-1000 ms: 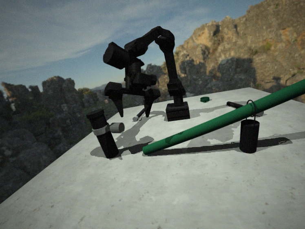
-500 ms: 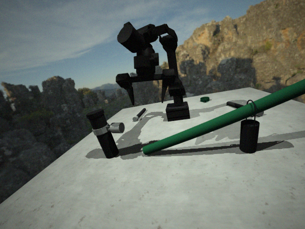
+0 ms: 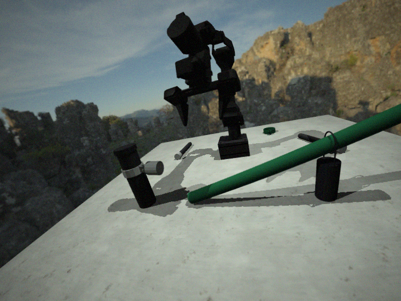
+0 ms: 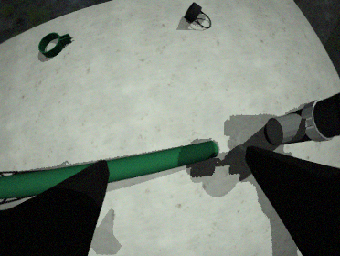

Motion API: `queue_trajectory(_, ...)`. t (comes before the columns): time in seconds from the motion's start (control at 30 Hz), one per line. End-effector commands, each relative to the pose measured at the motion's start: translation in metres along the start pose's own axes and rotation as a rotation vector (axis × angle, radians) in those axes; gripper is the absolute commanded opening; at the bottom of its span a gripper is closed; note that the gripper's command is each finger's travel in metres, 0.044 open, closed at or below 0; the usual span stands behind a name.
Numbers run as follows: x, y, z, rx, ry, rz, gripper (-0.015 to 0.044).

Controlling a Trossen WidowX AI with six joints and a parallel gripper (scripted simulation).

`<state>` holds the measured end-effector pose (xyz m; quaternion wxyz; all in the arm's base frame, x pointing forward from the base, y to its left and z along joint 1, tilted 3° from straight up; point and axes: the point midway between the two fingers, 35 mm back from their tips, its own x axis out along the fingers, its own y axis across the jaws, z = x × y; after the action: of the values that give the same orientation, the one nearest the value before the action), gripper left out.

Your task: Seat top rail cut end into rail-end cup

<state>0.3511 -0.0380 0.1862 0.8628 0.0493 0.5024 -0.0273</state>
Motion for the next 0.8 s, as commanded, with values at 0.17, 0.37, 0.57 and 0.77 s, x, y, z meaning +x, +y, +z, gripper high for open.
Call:
queue_trajectory(0.17,0.032,0.015,-0.008,0.562,0.194,-0.049,0.0440)
queue_trajectory(0.37,0.062,0.031,-0.020,1.108,0.353,-0.221,0.0440)
queue_trajectory(0.57,0.078,0.039,-0.029,1.414,0.409,-0.376,0.0440)
queue_trajectory(0.77,0.078,0.039,-0.029,1.414,0.409,-0.376,0.0440)
